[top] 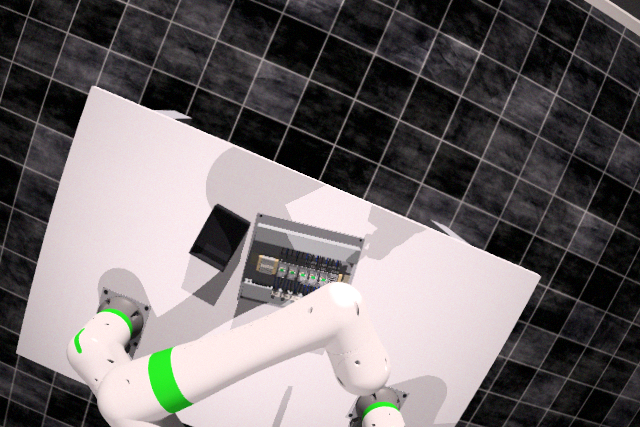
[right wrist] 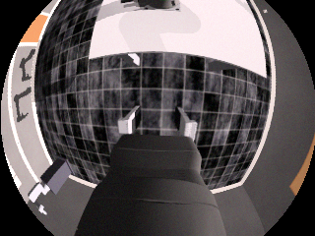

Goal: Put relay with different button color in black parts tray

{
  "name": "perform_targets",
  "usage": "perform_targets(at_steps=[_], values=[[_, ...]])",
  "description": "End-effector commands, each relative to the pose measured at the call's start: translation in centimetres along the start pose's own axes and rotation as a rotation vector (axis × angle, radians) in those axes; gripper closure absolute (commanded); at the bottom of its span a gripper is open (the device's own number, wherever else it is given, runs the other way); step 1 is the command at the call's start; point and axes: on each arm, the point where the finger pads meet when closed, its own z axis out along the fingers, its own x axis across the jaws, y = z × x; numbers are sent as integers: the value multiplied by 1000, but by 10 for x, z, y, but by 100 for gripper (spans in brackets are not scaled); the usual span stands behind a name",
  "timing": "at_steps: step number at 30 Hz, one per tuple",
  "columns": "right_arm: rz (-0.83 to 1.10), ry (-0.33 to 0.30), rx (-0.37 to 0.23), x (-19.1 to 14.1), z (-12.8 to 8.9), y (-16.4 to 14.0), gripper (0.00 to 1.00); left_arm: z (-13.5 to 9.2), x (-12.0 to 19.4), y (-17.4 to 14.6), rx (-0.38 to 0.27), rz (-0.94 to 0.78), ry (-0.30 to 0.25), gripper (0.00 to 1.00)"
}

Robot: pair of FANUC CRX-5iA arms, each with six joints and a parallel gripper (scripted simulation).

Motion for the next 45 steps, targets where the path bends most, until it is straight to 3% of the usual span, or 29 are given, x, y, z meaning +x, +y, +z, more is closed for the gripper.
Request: perform_targets(at_steps=[1, 15, 31, 45], values=[[0, 0, -2, 0, -1, 0, 0, -1, 0, 0, -3, 0, 1, 100], [0, 0, -2, 0, -1, 0, 0, -1, 2, -12, -3, 0, 1, 100], [0, 0, -2, 0, -1, 0, 0, -1, 6, -50, -3, 0, 1, 100], [0, 0, -2, 0, -1, 0, 0, -1, 15, -121, -3, 0, 1, 100]])
